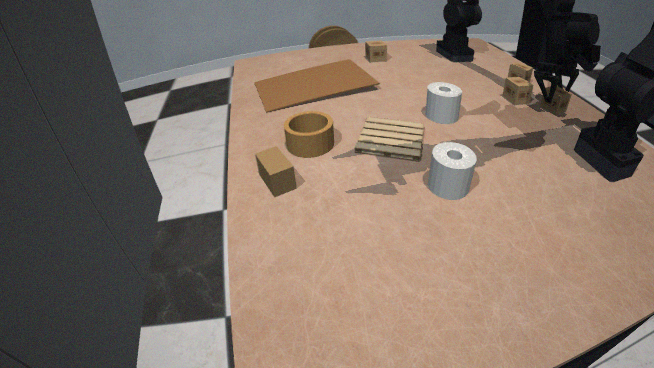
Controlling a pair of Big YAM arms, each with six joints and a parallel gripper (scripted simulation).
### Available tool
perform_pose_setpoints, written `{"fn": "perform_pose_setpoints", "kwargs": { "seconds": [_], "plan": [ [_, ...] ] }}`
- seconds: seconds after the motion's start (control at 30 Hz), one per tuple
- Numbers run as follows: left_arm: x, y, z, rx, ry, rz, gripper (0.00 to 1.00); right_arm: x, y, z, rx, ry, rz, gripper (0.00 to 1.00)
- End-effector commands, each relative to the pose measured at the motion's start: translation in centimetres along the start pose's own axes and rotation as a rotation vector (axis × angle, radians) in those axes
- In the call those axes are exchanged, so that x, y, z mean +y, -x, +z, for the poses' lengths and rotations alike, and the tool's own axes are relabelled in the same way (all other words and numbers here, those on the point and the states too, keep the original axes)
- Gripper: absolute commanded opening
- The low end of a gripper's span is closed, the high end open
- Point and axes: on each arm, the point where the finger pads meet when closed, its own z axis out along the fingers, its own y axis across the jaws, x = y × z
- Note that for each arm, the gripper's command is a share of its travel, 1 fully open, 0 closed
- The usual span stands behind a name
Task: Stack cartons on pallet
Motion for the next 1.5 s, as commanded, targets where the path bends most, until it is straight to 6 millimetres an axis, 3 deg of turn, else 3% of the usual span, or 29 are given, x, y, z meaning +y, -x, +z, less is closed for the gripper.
{"fn": "perform_pose_setpoints", "kwargs": {
  "seconds": [0.0, 0.03, 0.2, 0.27, 0.4, 0.43, 0.53, 0.7, 0.77, 0.83, 0.87, 0.97, 1.03, 1.07, 1.2, 1.33, 1.4, 1.47],
  "plan": [
    [0.2, 2.6, 0.1, -0.046, 0.004, 0.009, 1.0, -0.1, 3.6, -3.0, -0.081, -0.002, 0.006, 0.91],
    [0.2, 2.6, 0.1, -0.046, 0.004, 0.009, 1.0, -0.1, 3.6, -3.3, -0.081, -0.002, 0.006, 1.0],
    [0.2, 2.6, 0.1, -0.046, 0.004, 0.009, 1.0, -0.3, 3.4, -6.8, -0.081, -0.004, 0.005, 1.0],
    [0.2, 2.6, 0.1, -0.046, 0.004, 0.009, 1.0, -0.3, 3.4, -6.8, -0.081, -0.004, 0.005, 1.0],
    [0.2, 2.6, 0.1, -0.046, 0.004, 0.009, 1.0, -0.5, 3.2, -9.5, -0.081, -0.005, 0.005, 1.0],
    [0.2, 2.6, 0.1, -0.046, 0.004, 0.009, 1.0, -0.4, 1.7, -8.6, -0.051, -0.004, 0.005, 1.0],
    [0.2, 2.6, 0.1, -0.046, 0.004, 0.009, 1.0, -0.3, 0.4, -6.3, 0.0, 0.0, 0.003, 1.0],
    [0.2, 2.6, 0.1, -0.046, 0.004, 0.009, 1.0, -0.3, 0.1, -5.9, 0.008, 0.0, 0.003, 1.0],
    [0.1, 2.6, 0.1, -0.045, 0.003, 0.021, 1.0, 0.1, 0.0, -7.2, -0.013, 0.004, -0.016, 0.79],
    [0.1, 2.6, 0.1, -0.045, 0.003, 0.021, 1.0, 0.1, 0.0, -7.2, -0.013, 0.004, -0.016, 0.79],
    [-0.9, 2.5, -0.1, -0.038, -0.016, 0.021, 1.0, 0.4, -1.7, -6.7, 0.012, 0.01, -0.025, 0.79],
    [-3.1, 2.5, -1.6, -0.022, -0.061, 0.02, 1.0, 1.3, -3.5, -7.5, 0.012, 0.034, -0.055, 0.79],
    [-6.1, 2.0, -3.1, 0.001, -0.124, 0.023, 1.0, 1.9, -5.3, -8.3, 0.002, 0.057, -0.077, 0.79],
    [-7.8, -0.3, -4.0, 0.046, -0.162, 0.029, 1.0, 2.2, -6.3, -8.7, -0.006, 0.068, -0.087, 0.79],
    [-15.2, -1.9, -9.6, 0.107, -0.346, 0.043, 1.0, 3.2, -10.0, -9.6, -0.042, 0.103, -0.125, 0.79],
    [-21.1, -4.1, -16.7, 0.17, -0.542, 0.076, 1.0, 3.6, -12.8, -9.9, -0.094, 0.112, -0.161, 0.79],
    [-21.1, -4.1, -16.7, 0.17, -0.542, 0.076, 1.0, 3.6, -12.8, -9.9, -0.094, 0.112, -0.161, 0.79],
    [-23.6, -5.5, -21.2, 0.207, -0.657, 0.104, 1.0, 3.6, -14.1, -9.8, -0.121, 0.108, -0.179, 0.79]
  ]
}}
